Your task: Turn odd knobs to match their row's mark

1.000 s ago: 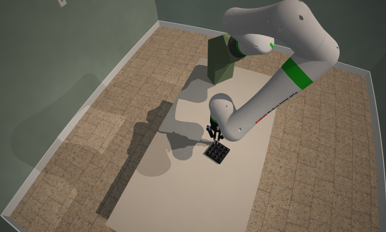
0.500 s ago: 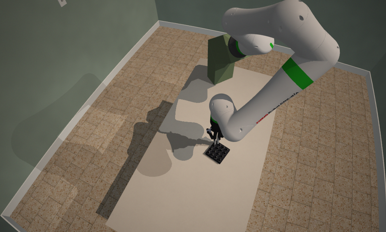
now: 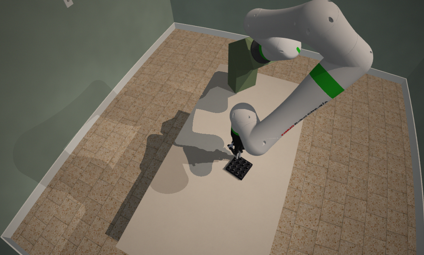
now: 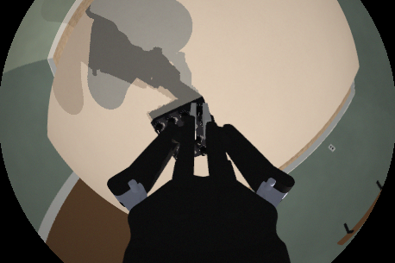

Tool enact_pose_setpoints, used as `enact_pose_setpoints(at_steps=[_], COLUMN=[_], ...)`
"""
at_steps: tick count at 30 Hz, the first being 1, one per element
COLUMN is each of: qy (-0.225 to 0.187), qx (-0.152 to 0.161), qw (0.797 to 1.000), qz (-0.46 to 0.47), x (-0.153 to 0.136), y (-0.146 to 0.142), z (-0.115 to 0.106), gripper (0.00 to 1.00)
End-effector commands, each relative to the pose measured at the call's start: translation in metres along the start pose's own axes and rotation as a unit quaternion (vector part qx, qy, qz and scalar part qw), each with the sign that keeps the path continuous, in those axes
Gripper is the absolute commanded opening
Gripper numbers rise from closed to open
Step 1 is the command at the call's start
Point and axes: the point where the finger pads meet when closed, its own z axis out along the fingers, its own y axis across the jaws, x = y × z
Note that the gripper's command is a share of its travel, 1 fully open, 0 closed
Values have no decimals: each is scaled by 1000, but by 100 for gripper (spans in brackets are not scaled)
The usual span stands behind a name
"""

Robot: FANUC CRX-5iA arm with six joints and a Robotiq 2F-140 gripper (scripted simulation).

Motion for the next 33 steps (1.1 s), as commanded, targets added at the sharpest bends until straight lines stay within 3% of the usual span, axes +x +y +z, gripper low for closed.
enact_pose_setpoints(at_steps=[1, 11, 29, 30, 33], qy=[-3, -3, -3, -3, -3], qx=[0, 0, 0, 0, 0], qw=[1000, 998, 998, 998, 998], qz=[-17, -64, -69, -69, -69], x=[0, 0, 0, 0, 0], y=[0, 0, 0, 0, 0], z=[0, 0, 0, 0, 0], gripper=[5, 5, 5, 12, 12])
